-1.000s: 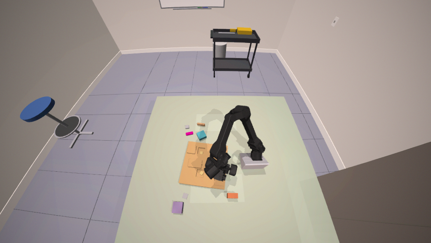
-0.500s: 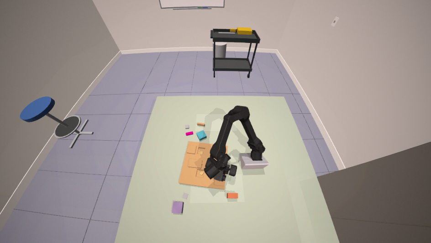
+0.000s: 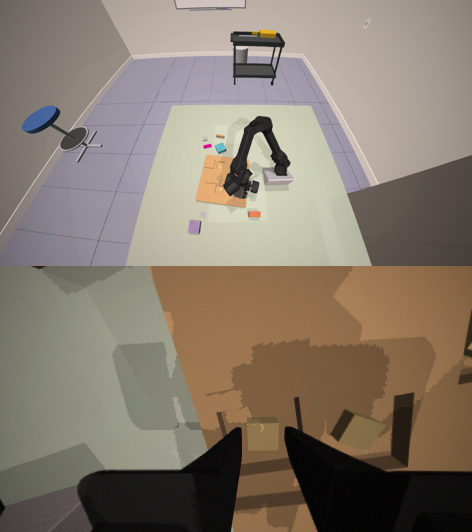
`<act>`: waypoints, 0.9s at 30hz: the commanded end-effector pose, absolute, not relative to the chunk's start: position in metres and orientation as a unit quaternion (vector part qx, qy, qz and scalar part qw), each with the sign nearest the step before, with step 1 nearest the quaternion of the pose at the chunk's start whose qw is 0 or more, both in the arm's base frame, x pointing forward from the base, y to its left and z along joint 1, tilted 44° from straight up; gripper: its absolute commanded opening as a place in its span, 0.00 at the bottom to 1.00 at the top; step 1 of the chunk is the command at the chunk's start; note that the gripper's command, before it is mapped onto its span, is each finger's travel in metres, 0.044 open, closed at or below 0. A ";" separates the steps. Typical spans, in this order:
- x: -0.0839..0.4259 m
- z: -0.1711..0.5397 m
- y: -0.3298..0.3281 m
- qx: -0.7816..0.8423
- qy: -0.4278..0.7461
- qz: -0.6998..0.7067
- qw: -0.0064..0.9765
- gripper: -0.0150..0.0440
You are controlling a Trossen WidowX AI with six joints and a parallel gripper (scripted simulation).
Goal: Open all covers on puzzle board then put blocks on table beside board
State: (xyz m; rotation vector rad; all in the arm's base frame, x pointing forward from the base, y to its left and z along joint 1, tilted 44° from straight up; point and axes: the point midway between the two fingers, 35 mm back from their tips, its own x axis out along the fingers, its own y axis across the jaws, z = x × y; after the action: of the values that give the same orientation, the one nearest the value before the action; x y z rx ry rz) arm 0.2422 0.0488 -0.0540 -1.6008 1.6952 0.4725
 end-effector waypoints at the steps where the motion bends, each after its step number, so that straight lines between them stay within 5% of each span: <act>1: 0.242 -0.054 0.049 -0.625 0.661 0.184 0.372 0.47; 9: 0.242 -0.054 0.049 -0.625 0.661 0.184 0.372 0.39; 27: 0.242 -0.041 0.063 -0.625 0.661 0.185 0.372 0.39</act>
State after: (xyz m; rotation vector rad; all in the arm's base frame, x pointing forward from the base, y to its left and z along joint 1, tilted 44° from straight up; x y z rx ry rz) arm 0.2421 0.0593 -0.0436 -1.6085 1.6963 0.4758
